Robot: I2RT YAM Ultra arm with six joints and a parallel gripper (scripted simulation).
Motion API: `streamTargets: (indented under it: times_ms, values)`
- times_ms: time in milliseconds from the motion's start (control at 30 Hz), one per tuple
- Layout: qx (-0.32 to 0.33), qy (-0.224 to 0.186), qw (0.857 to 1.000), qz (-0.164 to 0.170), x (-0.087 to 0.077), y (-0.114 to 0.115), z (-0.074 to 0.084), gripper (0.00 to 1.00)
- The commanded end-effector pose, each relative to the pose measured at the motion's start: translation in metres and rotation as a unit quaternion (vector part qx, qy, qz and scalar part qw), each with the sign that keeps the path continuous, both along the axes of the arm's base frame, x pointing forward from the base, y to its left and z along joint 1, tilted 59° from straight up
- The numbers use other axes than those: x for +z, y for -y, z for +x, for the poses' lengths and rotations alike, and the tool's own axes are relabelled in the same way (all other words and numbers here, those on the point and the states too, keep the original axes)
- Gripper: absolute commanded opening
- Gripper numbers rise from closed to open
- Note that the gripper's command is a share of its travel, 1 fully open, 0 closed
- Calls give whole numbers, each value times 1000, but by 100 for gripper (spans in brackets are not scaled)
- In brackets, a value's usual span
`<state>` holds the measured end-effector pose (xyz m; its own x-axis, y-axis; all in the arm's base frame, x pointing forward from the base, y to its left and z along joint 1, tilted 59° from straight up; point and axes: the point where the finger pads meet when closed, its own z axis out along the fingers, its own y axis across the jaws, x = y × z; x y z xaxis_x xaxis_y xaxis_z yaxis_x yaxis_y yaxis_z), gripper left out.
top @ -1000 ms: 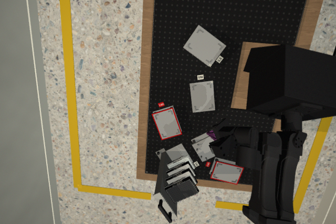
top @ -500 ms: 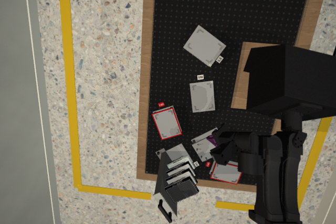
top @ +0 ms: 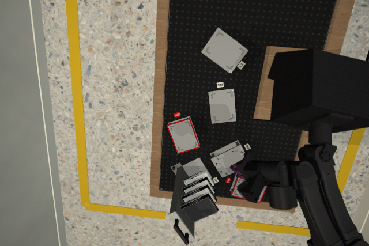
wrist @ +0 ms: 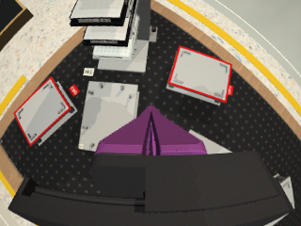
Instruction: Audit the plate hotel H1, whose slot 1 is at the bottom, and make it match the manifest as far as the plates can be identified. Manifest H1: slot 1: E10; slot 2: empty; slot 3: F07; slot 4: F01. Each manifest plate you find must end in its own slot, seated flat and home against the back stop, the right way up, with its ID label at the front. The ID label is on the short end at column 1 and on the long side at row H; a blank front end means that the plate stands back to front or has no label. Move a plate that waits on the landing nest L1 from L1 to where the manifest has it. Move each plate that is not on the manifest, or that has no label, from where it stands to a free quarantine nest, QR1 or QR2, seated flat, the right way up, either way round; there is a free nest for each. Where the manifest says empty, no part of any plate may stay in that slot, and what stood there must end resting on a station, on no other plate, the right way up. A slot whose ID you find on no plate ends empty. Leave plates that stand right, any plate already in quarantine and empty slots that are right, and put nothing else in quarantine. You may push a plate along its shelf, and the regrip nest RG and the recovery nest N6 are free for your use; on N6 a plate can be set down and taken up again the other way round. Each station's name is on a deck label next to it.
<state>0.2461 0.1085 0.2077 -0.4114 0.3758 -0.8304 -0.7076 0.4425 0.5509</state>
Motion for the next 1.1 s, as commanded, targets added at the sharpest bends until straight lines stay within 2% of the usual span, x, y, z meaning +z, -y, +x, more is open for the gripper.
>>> streamTargets:
  times_ms: [0,133,300,1067]
  values:
    - [-18,-41,999,13,-4,1,3,0]
    - [-18,-41,999,13,6,-6,-3,0]
    - [-18,-41,999,13,9,-8,-5,0]
    - [-17,-40,999,14,51,-39,-53,0]
